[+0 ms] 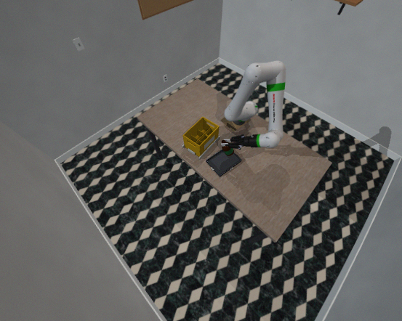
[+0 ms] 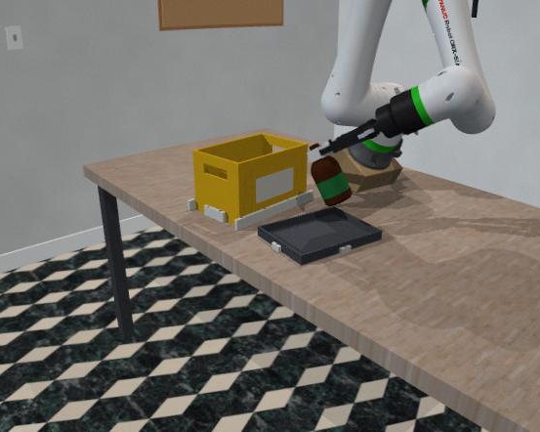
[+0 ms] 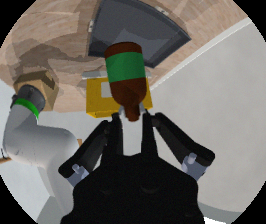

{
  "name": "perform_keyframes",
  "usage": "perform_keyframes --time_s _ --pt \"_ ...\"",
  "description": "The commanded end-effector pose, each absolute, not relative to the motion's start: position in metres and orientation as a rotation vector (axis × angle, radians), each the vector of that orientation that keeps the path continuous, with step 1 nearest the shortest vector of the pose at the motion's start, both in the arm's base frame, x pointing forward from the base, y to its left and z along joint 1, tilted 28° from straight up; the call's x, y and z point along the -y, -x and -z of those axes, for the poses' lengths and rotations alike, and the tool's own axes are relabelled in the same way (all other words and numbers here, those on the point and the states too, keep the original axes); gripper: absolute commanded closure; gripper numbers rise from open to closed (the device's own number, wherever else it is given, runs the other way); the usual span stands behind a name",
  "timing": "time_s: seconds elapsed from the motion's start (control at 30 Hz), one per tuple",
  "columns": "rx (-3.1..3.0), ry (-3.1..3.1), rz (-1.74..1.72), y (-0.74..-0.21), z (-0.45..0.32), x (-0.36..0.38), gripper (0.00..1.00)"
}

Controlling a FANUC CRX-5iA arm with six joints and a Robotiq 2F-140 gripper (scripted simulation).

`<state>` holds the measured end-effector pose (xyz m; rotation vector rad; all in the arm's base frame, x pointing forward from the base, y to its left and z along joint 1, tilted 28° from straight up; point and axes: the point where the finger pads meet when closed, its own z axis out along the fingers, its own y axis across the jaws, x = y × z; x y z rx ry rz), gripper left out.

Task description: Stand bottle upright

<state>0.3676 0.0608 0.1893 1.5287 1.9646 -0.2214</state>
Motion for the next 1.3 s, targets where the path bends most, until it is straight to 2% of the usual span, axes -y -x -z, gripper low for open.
perform_keyframes --time_s 0.0,1.27 --pt "-1.964 -1.529 0.221 -0.3677 -0.1895 -0.0608 1.0" --pt "-1.957 -1.526 0.229 -0.3676 -0.1892 -0.0609 1.0"
